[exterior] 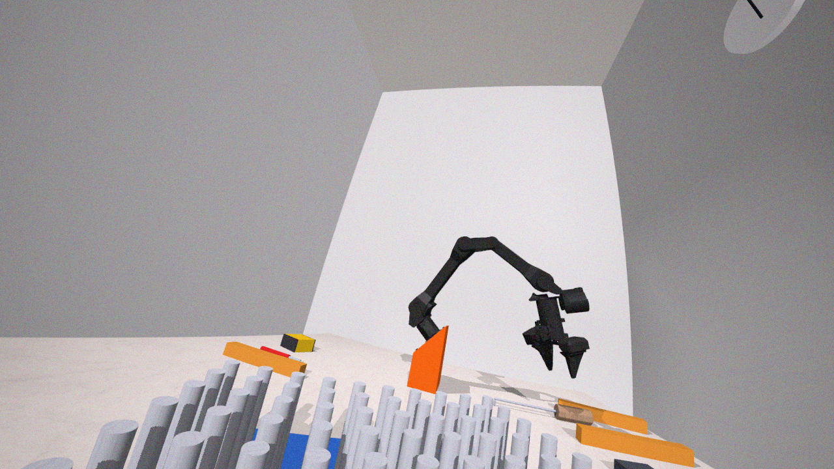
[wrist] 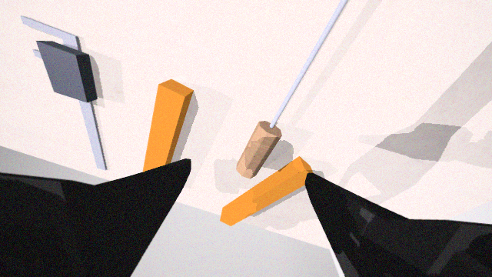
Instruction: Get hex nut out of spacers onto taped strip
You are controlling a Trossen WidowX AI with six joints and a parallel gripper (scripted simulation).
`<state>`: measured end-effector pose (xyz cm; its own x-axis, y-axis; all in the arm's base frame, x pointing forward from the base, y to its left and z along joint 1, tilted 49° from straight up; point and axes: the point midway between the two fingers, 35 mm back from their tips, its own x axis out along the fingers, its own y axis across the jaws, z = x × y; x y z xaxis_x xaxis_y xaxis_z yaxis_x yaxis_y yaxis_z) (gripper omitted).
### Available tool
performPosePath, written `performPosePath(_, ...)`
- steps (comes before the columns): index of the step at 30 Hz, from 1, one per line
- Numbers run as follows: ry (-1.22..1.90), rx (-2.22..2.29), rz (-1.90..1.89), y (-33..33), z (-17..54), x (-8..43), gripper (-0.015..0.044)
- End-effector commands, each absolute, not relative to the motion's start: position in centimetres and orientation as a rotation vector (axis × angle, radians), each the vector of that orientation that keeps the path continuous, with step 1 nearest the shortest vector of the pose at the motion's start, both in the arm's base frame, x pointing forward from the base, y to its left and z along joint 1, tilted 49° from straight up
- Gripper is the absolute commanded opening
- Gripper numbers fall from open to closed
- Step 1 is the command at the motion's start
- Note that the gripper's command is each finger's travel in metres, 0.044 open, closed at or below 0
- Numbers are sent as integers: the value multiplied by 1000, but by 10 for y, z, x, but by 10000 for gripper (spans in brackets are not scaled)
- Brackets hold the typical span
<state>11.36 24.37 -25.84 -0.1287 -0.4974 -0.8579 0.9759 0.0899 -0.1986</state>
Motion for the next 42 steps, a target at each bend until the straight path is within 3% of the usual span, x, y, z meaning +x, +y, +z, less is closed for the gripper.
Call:
performPosePath(1, 640, 674, -1575, 217, -285, 62, 440)
performPosePath(23, 635, 682, -1571, 216, -285, 67, 440)
performPosePath(39, 495, 657, -1370, 141, -201, 62, 440)
performPosePath(42, 495, 657, -1370, 141, -201, 62, 361)
